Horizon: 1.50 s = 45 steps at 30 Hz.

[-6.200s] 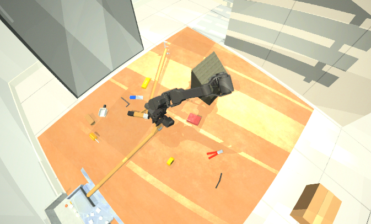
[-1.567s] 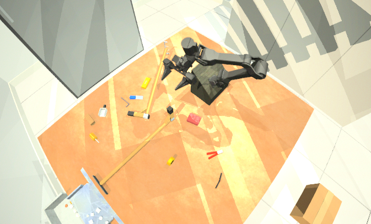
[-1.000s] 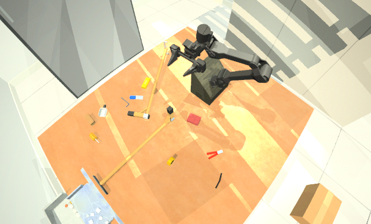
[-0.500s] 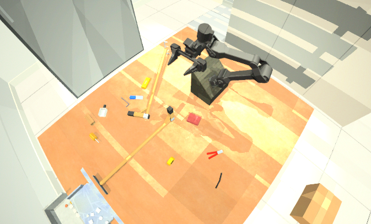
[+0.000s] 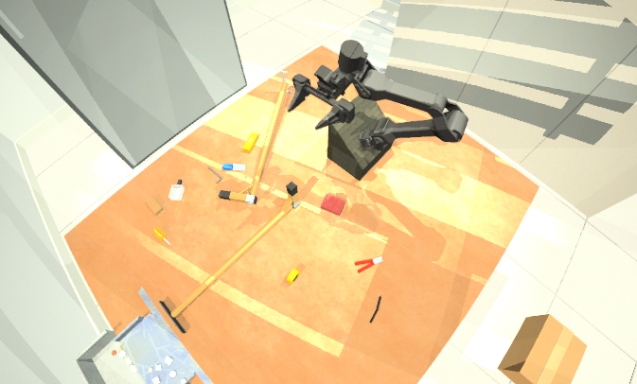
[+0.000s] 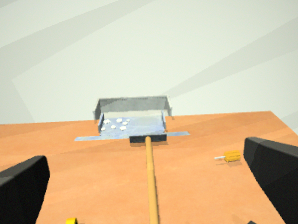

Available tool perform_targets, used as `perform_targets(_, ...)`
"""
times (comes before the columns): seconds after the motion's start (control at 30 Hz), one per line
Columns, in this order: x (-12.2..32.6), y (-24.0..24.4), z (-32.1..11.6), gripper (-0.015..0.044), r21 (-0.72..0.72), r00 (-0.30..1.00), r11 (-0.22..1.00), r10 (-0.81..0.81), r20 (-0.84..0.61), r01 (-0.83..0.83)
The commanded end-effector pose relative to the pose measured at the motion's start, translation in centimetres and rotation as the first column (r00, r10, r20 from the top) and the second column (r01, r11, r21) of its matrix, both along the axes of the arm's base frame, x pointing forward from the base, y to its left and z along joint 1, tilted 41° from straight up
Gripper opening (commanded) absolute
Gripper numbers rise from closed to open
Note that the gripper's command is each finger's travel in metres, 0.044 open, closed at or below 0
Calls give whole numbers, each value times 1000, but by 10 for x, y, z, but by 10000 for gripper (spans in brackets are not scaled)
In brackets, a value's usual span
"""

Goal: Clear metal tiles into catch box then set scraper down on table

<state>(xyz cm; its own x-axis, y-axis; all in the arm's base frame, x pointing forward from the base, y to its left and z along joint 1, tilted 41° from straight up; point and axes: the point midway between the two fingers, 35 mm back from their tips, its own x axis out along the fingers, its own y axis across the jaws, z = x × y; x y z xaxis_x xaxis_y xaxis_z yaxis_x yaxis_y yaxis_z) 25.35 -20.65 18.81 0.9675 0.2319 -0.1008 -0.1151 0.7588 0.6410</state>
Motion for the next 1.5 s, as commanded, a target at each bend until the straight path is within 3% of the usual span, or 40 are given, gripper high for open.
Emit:
perform_targets(0.0,0,0,2,440,-1,1000,1000,2,3,-2)
perform_targets(0.57,34,30,-54,440,77,988,996,63,-139,-53)
perform_targets(1.47,56,121,-159,440,78,865,962,271,-422,-263)
